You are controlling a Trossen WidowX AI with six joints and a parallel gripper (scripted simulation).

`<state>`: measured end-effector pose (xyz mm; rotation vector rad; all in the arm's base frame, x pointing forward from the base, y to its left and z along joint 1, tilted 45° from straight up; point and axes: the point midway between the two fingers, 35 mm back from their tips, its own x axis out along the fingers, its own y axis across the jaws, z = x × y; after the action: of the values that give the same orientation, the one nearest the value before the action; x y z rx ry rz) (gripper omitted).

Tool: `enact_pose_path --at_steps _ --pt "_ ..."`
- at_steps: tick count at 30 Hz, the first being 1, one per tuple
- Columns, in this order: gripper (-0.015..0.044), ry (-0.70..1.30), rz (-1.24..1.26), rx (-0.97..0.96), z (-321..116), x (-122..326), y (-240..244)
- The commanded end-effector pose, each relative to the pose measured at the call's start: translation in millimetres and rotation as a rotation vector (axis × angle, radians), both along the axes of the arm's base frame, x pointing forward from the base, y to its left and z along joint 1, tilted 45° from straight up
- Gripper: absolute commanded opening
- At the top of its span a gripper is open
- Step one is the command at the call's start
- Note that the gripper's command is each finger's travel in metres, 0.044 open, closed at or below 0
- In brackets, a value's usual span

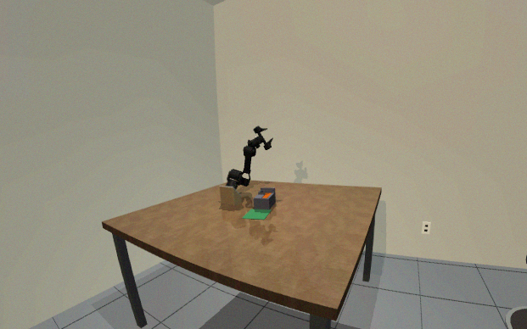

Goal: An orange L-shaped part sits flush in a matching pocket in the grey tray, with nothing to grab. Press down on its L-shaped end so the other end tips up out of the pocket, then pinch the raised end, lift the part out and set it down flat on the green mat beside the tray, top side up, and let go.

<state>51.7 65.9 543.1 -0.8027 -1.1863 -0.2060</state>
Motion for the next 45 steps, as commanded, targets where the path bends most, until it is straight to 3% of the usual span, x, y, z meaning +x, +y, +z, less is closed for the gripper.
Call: enact_pose_path --at_steps 1,9,16,21,32,39,45 --pt "0.0374 0.005 -0.004 0.017 1 1 -5" --pt "0.018 0.215 -0.095 0.44 -2 56 -141" --pt "0.018 0.569 -0.151 0.729 -72 133 -228" --pt "0.018 0.863 -0.161 0.874 -138 178 -259" --pt "0.018 1.612 -0.046 1.051 -299 230 -241" --pt "0.018 2.114 0.145 1.053 -374 217 -185" --pt "0.018 2.546 0.43 1.005 -402 185 -126"
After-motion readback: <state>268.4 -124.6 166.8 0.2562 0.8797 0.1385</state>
